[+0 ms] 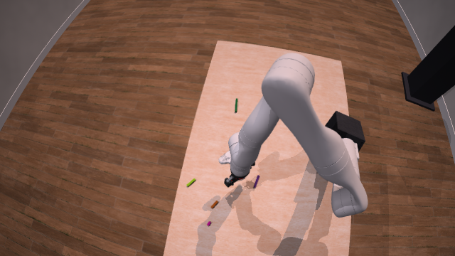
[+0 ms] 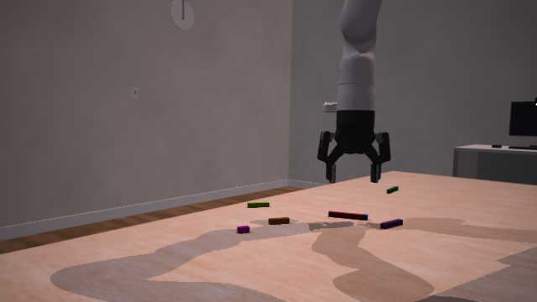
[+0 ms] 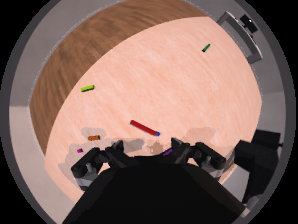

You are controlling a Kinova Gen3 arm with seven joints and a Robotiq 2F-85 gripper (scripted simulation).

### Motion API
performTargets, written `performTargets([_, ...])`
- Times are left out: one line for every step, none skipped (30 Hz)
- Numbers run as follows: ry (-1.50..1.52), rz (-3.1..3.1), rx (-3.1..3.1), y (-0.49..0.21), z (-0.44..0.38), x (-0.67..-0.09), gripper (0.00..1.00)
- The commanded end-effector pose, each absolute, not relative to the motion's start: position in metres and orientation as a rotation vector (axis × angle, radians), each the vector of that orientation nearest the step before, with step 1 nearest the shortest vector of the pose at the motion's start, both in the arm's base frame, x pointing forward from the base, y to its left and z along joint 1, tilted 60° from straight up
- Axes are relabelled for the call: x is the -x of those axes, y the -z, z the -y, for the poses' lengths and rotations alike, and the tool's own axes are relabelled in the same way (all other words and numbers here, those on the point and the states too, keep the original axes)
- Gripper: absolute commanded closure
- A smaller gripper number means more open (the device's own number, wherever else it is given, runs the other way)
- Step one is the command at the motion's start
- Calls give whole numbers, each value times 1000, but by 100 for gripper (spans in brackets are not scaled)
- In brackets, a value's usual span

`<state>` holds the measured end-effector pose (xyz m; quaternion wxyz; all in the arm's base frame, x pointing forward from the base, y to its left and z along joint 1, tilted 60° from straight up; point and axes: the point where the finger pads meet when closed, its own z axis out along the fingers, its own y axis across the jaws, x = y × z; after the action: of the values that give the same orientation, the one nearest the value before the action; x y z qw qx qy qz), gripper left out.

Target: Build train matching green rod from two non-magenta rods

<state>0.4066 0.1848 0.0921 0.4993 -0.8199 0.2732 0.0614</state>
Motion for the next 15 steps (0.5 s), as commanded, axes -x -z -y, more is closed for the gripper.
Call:
performTargets([-185,-746,1961,-93,-183,-411,0])
performTargets([-204,-777,1950,-93,-183,-411,0])
performTargets([-223,-809,1938,-93,-183,-411,0])
performTargets([-243,-841,1926,-93,-183,-411,0])
performTargets([-263,-874,1913,-93,-183,-411,0])
performTargets([-283,-906,1900,-93,-183,-411,0])
performTargets([-303,-939,1886,-93,-183,-412,0])
performTargets([-323,-972,1872,-93,-183,-412,0])
performTargets([-344,-1005,1856,-93,-183,-412,0])
performTargets([-364,-1038,1841,-93,-182,-412,0])
performTargets([-385,-1072,1825,-93,-182,-412,0])
performTargets([-406,-1105,1808,-93,-182,-412,0])
performTargets([-427,-1138,1790,-93,-182,-412,0])
performTargets([-448,-1171,1772,-93,-182,-413,0])
performTargets([-448,-1171,1772,-93,-182,-413,0])
